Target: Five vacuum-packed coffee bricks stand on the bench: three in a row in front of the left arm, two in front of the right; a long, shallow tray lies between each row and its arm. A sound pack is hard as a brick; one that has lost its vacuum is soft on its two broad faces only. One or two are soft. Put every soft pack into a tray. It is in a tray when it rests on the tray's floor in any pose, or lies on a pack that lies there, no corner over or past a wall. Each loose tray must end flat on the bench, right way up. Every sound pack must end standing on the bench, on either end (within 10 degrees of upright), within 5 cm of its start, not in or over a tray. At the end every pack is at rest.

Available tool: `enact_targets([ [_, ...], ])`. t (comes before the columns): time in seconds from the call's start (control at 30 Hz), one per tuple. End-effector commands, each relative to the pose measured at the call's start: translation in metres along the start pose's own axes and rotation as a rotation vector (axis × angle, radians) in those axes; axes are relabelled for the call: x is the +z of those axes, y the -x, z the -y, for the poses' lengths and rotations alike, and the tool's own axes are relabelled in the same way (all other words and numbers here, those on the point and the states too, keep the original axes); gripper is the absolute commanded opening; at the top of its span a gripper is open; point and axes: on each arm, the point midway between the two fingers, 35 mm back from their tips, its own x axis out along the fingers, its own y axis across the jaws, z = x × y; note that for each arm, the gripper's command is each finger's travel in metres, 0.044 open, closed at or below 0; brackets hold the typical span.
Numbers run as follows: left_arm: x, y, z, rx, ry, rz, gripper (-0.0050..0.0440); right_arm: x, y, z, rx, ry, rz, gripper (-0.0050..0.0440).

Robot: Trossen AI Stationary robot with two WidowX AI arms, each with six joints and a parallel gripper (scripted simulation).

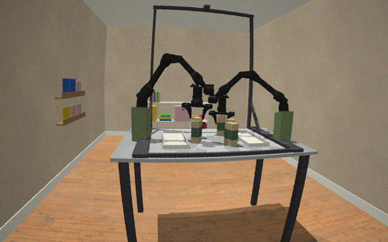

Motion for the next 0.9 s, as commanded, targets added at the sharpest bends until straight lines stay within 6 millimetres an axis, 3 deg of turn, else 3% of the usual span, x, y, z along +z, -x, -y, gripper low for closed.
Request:
enact_targets([
  [0.0, 0.002, 0.034, -0.006, 0.030, -0.002, -0.002, 0.0365, -0.003, 0.016, -0.007, 0.035, 0.010, -0.005, 0.0366],
  [0.23, 0.002, 0.089, -0.005, 0.031, -0.002, -0.002, 0.0365, -0.003, 0.016, -0.007, 0.035, 0.010, -0.005, 0.0366],
  [0.57, 0.002, 0.089, -0.005, 0.031, -0.002, -0.002, 0.0365, -0.003, 0.016, -0.007, 0.035, 0.010, -0.005, 0.0366],
  [0.87, 0.002, 0.089, -0.005, 0.031, -0.002, -0.002, 0.0365, 0.029, 0.014, 0.062, 0.031, 0.009, -0.002, 0.0366],
])
